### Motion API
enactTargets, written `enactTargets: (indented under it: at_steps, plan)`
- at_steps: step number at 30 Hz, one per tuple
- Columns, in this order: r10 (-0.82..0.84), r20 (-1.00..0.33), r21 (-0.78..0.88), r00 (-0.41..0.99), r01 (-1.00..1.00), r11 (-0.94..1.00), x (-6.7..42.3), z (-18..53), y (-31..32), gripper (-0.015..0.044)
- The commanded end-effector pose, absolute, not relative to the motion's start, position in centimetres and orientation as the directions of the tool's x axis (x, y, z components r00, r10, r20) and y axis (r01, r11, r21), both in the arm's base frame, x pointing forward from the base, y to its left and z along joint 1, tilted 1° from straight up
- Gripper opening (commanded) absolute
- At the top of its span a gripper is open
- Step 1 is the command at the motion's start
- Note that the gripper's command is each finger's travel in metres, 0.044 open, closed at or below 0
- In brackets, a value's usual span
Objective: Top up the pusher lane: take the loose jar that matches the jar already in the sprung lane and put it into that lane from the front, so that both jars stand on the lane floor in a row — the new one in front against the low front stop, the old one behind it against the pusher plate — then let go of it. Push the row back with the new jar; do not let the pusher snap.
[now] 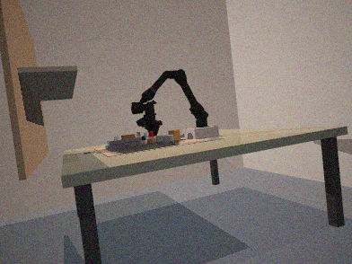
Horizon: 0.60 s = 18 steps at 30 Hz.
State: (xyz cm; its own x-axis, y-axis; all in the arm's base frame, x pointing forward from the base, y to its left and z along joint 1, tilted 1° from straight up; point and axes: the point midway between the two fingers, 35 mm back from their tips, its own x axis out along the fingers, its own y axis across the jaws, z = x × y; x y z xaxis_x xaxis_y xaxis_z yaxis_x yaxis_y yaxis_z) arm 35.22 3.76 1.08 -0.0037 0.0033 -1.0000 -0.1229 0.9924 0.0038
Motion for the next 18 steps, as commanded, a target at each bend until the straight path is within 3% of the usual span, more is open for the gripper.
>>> enactTargets:
  at_steps: [1, 18]
  plan:
    - [0.008, -1.000, 0.006, 0.014, -0.123, 0.992, 35.61, 1.01, 3.85, 0.0000]
    - [0.008, -1.000, 0.006, 0.013, -0.123, 0.992, 35.30, 0.96, 3.82, 0.0000]
